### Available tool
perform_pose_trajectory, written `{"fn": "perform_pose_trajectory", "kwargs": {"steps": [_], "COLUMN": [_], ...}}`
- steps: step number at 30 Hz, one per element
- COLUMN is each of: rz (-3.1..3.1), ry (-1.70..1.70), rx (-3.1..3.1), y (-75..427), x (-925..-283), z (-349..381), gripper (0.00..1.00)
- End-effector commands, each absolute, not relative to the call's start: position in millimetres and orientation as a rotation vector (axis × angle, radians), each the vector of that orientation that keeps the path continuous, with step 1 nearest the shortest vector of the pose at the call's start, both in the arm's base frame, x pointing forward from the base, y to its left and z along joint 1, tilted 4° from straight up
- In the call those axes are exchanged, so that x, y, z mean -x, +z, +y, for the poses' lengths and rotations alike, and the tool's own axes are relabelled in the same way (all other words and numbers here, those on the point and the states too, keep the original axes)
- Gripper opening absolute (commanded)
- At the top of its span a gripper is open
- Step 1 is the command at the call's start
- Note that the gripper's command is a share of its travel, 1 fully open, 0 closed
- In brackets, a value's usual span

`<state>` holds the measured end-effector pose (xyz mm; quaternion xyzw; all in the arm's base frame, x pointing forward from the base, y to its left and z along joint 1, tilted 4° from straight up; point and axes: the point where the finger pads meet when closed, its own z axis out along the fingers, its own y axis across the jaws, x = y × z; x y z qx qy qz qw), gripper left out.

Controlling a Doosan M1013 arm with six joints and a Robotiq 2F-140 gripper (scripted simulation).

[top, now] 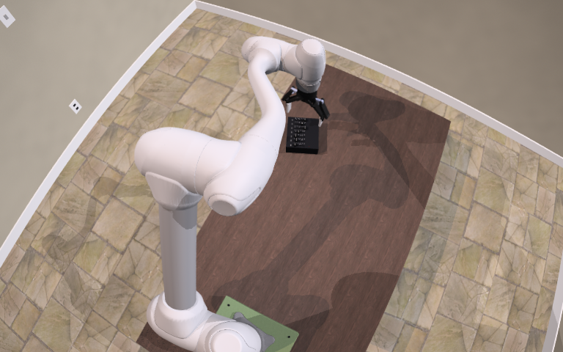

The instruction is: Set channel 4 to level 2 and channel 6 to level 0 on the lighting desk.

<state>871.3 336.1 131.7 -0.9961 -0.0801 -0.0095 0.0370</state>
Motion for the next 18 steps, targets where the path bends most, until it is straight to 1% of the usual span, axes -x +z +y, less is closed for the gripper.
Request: {"fn": "perform_pose_trajectory", "kwargs": {"steps": [1, 13, 15, 16, 18], "rz": [-0.305, -1.178, -1.178, -1.373, -1.483], "ry": [-0.031, -0.062, -0.062, -0.068, -0.070], "rx": [3.052, 2.849, 2.849, 2.766, 2.715], "y": [130.7, 103.2, 103.2, 99.8, 93.2], "x": [-871.4, -873.0, -873.0, -873.1, -873.3], "z": [336.1, 336.2, 336.2, 336.2, 336.1], "gripper": [1.00, 1.00, 1.00, 1.00, 1.00]}}
